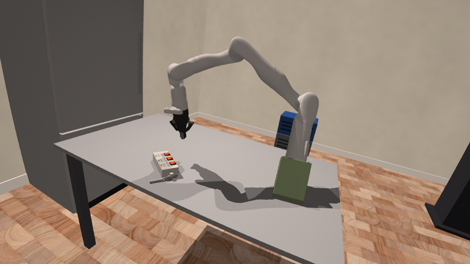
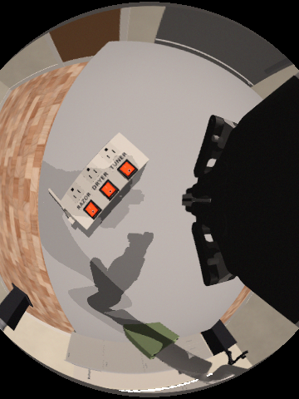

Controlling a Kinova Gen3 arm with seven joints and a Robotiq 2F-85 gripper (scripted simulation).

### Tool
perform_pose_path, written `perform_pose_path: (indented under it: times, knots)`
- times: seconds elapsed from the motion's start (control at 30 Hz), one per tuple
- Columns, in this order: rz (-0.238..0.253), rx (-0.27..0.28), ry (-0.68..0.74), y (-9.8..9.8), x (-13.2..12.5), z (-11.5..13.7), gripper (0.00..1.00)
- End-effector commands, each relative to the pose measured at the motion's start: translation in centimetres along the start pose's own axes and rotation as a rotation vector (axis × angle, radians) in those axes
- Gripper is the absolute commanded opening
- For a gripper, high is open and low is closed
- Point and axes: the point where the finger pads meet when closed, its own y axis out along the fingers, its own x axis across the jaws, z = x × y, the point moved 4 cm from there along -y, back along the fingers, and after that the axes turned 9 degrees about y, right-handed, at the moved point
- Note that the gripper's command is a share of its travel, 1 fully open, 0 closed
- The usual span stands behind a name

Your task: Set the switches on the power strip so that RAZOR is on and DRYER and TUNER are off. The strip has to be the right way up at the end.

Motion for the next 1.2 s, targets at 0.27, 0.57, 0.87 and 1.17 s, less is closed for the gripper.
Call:
perform_pose_path:
  times: [0.27,0.57,0.87,1.17]
  knots:
    - [-0.015,-0.012,0.016,-0.2,0.0,0.7,0.00]
    - [-0.019,-0.017,0.024,-0.3,0.0,1.0,0.00]
    - [-0.029,-0.026,0.040,-0.3,0.0,1.4,0.00]
    - [-0.038,-0.034,0.054,-0.4,-0.1,1.8,0.00]
